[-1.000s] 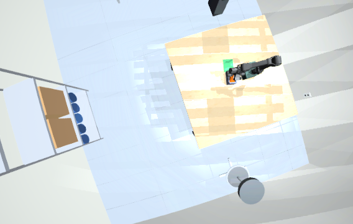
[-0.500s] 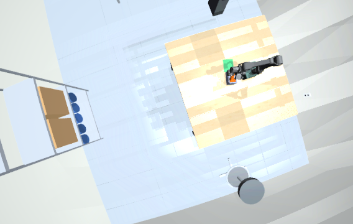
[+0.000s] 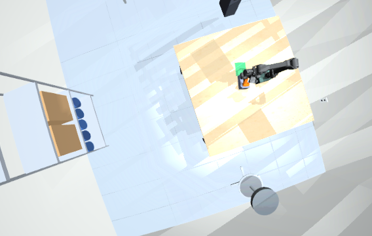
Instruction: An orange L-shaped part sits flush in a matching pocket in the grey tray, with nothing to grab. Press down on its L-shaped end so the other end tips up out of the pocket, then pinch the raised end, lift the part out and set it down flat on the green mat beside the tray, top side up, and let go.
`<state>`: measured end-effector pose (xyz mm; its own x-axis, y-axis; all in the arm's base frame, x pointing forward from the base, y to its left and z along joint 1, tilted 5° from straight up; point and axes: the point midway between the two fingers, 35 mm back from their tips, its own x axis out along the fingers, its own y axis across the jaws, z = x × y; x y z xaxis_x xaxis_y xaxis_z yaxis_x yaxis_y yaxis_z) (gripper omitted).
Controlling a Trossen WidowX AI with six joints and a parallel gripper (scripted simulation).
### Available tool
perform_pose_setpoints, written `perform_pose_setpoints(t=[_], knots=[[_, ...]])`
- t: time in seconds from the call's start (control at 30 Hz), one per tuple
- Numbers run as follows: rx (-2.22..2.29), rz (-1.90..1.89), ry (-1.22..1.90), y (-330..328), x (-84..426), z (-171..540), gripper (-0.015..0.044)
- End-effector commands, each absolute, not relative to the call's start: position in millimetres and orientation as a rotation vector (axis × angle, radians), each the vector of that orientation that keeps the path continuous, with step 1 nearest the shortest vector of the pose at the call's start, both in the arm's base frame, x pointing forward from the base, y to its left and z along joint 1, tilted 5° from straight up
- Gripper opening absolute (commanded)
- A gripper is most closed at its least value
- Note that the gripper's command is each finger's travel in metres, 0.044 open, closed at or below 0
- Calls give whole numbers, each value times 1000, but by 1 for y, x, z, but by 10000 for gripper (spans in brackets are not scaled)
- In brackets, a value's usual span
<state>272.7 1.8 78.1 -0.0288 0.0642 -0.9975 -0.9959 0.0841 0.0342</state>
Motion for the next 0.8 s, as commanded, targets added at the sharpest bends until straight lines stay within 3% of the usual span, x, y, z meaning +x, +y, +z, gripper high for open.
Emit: perform_pose_setpoints(t=[0.0, 0.77], knots=[[-1089, 1196, 1212, 2, 274, 87, 0], [-1091, 1195, 1215, -30, 270, 96, 0]])
